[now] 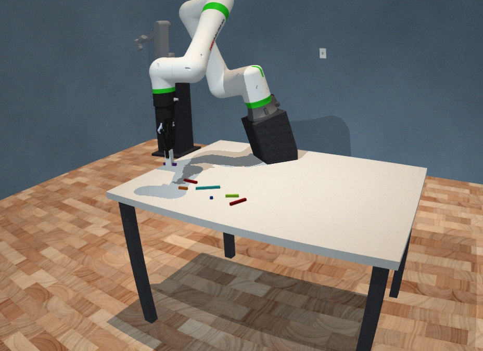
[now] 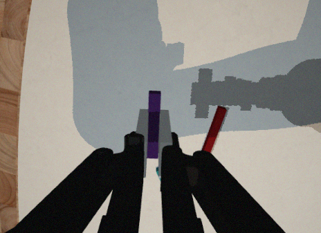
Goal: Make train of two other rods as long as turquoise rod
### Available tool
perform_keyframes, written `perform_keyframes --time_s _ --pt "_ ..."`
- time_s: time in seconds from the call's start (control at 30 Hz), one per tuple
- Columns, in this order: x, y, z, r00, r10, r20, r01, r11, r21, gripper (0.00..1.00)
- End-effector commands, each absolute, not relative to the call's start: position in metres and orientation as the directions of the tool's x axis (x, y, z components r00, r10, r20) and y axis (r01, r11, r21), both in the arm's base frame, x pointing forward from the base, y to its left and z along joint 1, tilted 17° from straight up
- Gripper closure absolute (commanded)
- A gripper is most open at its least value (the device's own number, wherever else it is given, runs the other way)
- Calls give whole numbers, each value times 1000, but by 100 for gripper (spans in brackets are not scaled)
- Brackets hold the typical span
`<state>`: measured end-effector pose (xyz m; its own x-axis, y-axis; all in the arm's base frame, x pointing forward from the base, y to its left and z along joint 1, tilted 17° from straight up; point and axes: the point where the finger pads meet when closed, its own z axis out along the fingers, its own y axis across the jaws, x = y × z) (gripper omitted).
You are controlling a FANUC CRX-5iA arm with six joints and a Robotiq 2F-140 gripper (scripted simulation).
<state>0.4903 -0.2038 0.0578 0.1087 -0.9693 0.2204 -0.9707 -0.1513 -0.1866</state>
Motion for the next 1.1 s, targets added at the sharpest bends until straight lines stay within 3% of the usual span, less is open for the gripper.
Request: perform_keyframes --time_s 0.0,1.07 --pt "490 -204 58 109 -969 221 -971 -151 -187 97" --pt "508 -219 -18 109 -969 221 -971 -151 -187 97"
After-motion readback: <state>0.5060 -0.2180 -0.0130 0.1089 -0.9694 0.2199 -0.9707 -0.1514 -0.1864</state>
